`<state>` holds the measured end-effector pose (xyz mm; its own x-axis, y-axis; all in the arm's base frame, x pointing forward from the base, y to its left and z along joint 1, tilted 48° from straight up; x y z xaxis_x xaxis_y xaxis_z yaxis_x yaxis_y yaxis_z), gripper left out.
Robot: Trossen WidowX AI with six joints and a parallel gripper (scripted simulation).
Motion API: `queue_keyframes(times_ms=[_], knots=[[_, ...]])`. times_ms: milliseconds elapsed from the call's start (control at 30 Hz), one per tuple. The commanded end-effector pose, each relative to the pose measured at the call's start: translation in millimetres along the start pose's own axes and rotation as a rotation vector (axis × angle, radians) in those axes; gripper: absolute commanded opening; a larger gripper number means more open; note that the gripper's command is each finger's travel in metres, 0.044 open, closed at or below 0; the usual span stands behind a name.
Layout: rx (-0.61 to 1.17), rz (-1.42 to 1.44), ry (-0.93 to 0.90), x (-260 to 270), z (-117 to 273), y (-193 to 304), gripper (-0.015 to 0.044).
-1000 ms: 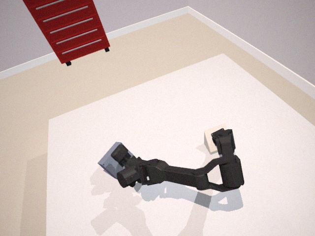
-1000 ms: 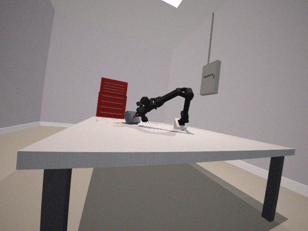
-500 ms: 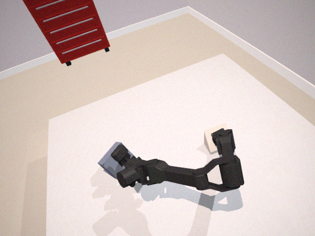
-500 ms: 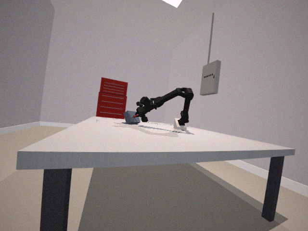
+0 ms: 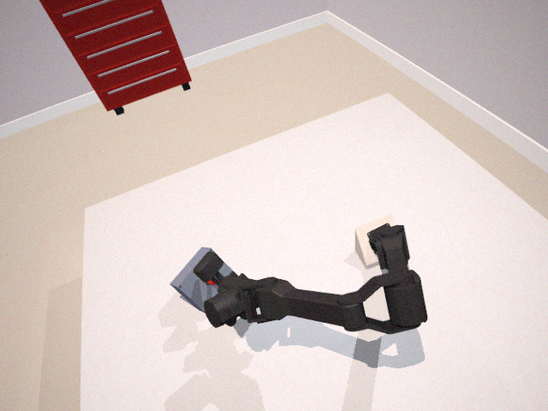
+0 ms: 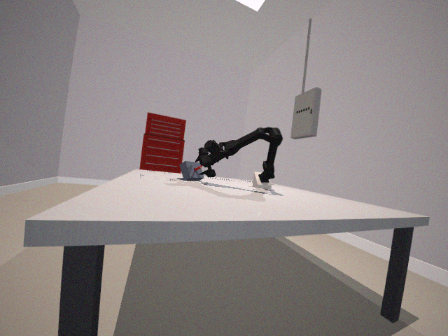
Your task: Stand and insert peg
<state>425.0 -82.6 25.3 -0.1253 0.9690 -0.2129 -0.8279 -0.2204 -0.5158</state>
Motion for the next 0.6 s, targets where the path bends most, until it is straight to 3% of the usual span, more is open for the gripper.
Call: queue_keyframes(times_ms=[0, 567], knots=[[0.000, 0.000, 0.001, 0, 6, -1, 0.0440], [-0.001, 0.001, 0.002, -1, 29, -3, 0.0440]])
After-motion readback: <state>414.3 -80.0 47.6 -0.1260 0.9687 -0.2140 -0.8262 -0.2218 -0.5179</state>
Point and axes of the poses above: the point midway between the two fingers, 35 mm back from their tips, its own z axis back along the fingers, its own x axis across the jaws, y = z × x, the point moved 1 cm from there along z, back along the fingers, and after that the axes turned 7 degrees about -z, right-handed, at the moved point
